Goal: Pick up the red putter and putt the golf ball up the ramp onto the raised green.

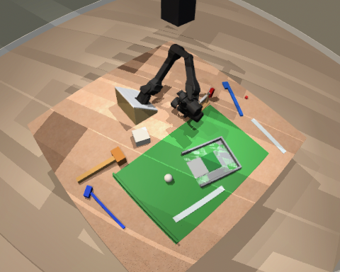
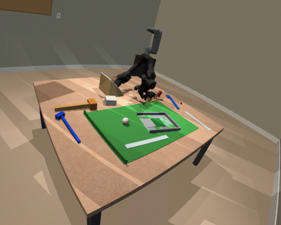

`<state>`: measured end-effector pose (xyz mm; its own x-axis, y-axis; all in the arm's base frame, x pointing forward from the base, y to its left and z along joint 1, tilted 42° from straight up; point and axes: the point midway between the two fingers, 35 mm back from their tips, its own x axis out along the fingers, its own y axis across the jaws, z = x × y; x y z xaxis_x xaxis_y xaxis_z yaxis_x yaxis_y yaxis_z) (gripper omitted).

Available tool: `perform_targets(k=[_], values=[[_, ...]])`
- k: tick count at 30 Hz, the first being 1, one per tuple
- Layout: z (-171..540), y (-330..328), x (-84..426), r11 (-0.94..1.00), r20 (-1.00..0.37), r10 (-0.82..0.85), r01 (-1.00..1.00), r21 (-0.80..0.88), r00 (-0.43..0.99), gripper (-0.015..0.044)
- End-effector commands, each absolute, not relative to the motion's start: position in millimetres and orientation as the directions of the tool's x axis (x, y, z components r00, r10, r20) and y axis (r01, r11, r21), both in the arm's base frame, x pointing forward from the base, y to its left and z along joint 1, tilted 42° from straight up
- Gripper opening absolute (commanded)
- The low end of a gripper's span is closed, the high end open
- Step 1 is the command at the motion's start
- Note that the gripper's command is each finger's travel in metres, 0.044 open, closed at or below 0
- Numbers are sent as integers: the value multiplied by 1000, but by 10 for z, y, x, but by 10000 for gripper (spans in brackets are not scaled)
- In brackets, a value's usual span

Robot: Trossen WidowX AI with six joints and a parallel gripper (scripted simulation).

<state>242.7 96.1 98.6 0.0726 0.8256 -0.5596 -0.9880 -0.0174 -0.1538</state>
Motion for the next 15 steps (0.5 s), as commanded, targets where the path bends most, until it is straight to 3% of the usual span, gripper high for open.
perform_targets(k=[1, 8, 15], values=[[988, 961, 2427, -18, -560, 826, -988, -154, 72, 46], [988, 961, 2427, -18, -560, 826, -988, -154, 72, 0], [1125, 805, 2439, -17, -568, 819, -988, -153, 74, 0]])
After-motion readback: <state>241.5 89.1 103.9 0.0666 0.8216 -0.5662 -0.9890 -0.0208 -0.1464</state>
